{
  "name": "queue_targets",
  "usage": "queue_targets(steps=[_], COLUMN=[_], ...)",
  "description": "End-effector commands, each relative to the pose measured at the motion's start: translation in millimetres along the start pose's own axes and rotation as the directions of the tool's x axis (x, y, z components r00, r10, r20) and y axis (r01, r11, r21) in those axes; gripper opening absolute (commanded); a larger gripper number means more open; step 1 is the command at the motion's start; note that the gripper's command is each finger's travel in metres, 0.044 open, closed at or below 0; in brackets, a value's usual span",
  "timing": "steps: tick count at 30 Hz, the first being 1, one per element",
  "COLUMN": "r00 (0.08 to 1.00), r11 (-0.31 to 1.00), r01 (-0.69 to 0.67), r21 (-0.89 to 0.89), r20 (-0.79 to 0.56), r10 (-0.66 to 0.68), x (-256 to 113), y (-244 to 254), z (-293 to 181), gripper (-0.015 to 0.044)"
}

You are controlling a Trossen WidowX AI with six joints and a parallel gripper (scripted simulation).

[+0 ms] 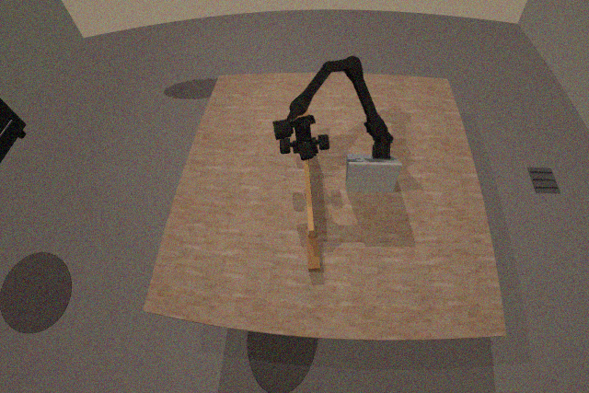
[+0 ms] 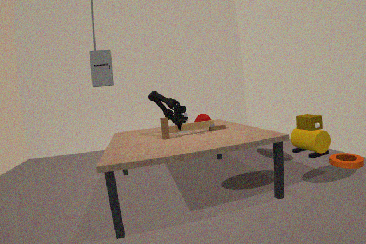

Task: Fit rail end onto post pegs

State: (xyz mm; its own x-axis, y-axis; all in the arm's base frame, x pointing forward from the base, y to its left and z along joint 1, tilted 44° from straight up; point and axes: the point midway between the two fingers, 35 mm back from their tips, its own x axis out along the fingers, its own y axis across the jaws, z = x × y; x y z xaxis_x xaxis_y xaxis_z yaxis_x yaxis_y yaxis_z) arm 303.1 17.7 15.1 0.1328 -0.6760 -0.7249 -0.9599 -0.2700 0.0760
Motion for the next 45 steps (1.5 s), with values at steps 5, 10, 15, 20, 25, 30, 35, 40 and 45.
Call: queue_targets(steps=[5,10,15,20,25,30,35,40,45], r00=[1.000,1.000,1.000,1.000,1.000,1.000,1.000,1.000,1.000], r11=[1.000,1.000,1.000,1.000,1.000,1.000,1.000,1.000,1.000], r01=[0.011,0.011,0.011,0.011,0.001,0.001,0.001,0.001,0.010], r21=[0.000,0.000,0.000,0.000,0.000,0.000,0.000,0.000,0.000], r20=[-0.002,-0.002,-0.002,-0.002,0.004,0.004,0.004,0.004,0.002], r10=[-0.011,-0.011,-0.011,-0.011,-0.001,-0.001,-0.001,-0.001,-0.010], x=[-3.2,-2.9,-2.8,-2.8,0.1,0.1,0.1,0.1,-28.3], y=[-0.9,-0.9,-0.9,-0.9,-0.1,-0.1,-0.1,-0.1,0.3], z=[-4.2,-5.7,-7.3,-8.9,-4.3,-4.3,-4.3,-4.3,24.9], gripper=[0.0000,0.0000,0.0000,0.0000,0.0131,0.0263,0.0394,0.0440,0.0440])
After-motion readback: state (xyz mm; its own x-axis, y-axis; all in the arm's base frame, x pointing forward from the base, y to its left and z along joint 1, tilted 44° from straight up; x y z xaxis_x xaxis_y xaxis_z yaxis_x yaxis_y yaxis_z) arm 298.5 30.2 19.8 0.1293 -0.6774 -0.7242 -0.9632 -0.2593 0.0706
